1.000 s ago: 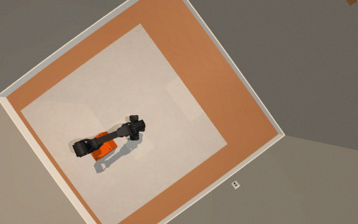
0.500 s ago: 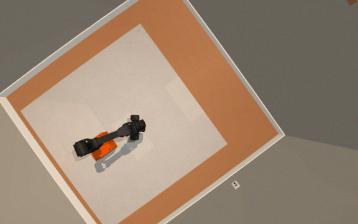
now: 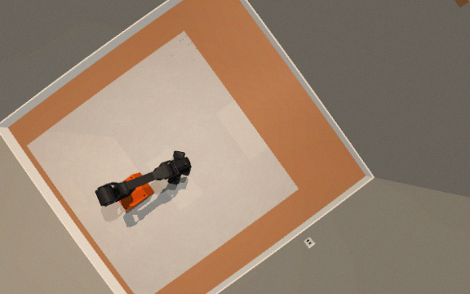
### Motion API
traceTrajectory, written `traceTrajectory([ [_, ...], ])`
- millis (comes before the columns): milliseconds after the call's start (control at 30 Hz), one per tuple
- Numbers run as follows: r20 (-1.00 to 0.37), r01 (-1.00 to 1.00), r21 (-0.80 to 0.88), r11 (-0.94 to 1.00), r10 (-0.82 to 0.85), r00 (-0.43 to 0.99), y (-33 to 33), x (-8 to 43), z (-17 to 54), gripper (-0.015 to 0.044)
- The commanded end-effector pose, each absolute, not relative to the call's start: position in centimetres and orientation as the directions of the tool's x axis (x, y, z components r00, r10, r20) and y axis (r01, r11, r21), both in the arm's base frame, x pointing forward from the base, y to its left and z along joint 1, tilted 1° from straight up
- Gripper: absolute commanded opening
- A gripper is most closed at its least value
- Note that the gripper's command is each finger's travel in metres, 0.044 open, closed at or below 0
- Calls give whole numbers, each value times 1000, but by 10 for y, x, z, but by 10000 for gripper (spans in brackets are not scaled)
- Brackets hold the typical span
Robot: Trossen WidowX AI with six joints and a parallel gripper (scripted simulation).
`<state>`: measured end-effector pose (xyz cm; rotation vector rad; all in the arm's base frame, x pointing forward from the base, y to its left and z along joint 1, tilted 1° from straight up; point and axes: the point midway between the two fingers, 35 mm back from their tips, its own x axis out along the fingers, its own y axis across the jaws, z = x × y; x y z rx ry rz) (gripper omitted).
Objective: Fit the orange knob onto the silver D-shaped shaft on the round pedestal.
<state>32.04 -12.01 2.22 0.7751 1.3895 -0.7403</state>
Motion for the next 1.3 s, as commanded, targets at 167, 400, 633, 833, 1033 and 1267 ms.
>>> traceTrajectory([
  [167,-999,845,38,534,2,44,-118,315,20,0],
  [400,-999,845,38,534,2,44,-118,316,19,0],
  [633,-999,845,38,534,2,44,-119,317,20,0],
  [833,-999,845,38,534,2,44,-119,318,23,0],
  [1033,-999,904,41,425,2,44,-119,319,25,0],
  [1267,-999,937,43,347,2,45,-121,323,22,0],
])
